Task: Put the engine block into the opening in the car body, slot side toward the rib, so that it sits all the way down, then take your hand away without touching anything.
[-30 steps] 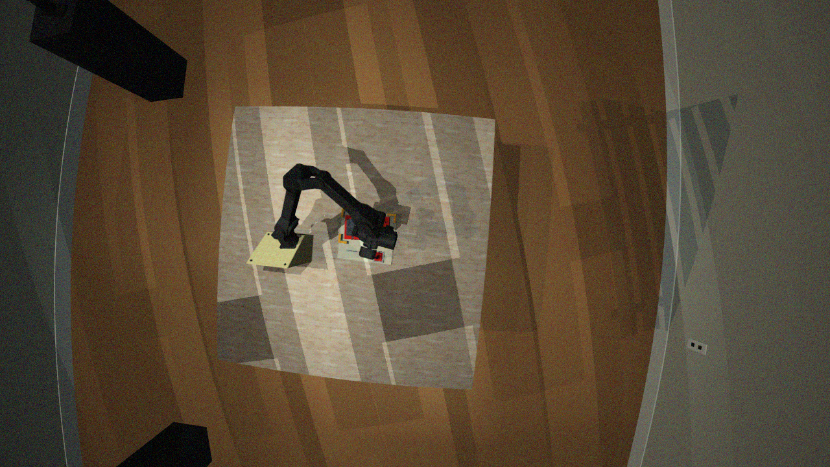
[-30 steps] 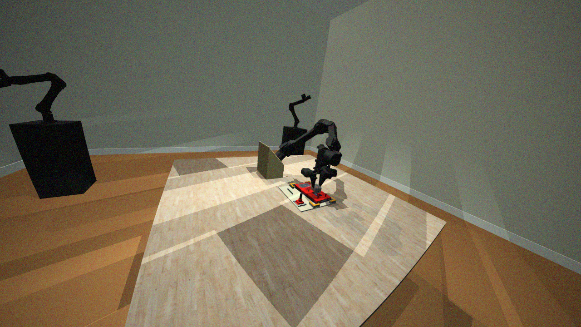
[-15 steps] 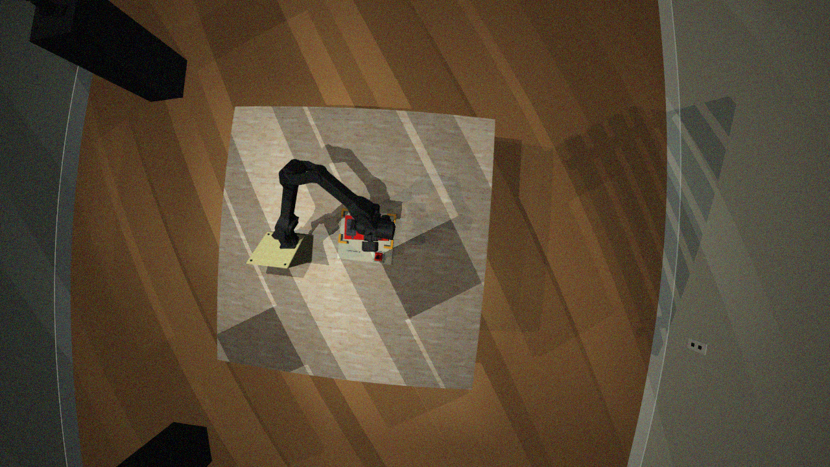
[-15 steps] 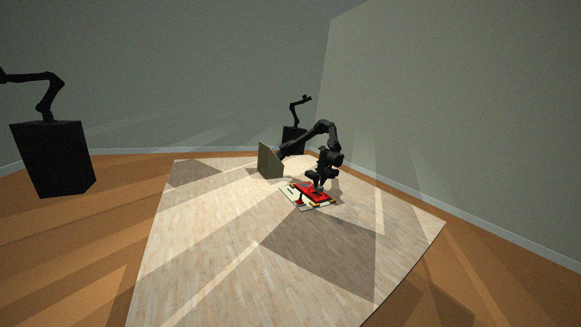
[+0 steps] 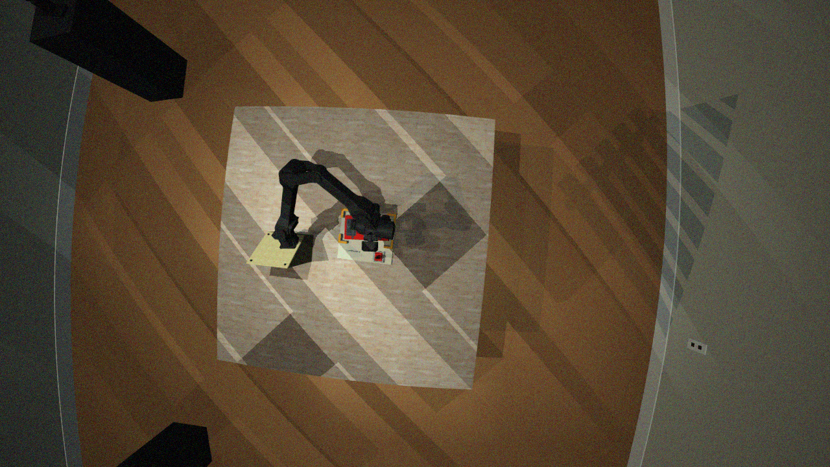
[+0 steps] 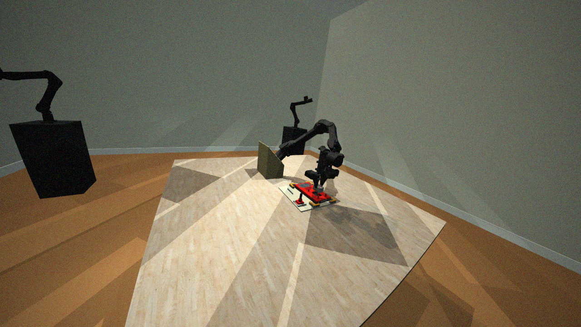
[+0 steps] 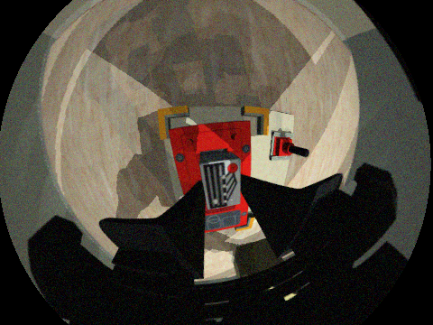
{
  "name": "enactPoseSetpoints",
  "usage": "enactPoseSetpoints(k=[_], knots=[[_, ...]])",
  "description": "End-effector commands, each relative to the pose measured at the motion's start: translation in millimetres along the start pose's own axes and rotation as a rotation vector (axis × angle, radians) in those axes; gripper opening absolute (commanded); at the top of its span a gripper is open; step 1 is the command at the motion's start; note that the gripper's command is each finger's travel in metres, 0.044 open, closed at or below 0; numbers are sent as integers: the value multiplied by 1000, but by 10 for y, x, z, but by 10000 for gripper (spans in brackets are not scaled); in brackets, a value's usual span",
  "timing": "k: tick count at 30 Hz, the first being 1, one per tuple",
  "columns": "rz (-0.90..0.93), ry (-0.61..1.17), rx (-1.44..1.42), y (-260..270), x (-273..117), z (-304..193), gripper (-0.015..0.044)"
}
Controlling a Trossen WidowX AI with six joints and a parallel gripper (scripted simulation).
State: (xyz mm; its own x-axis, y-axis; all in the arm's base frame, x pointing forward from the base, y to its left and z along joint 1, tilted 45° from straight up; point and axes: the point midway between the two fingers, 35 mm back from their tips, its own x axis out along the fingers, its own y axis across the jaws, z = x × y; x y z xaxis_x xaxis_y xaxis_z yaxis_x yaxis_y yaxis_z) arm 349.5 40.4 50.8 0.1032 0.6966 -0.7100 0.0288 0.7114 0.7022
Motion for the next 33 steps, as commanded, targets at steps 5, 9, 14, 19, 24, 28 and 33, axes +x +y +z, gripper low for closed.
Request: enactPoseSetpoints(k=[5, 9, 14, 19, 24, 28, 33], knots=[[4, -2, 8, 10, -2, 4, 158], [4, -2, 8, 10, -2, 4, 158], [4, -2, 2, 11, -3, 4, 158], [4, -2, -1, 10, -4, 4, 158], [4, -2, -11, 10, -4, 3, 158], [4, -2, -3, 10, 9, 2, 158], [4, -2, 7, 11, 23, 2, 158]])
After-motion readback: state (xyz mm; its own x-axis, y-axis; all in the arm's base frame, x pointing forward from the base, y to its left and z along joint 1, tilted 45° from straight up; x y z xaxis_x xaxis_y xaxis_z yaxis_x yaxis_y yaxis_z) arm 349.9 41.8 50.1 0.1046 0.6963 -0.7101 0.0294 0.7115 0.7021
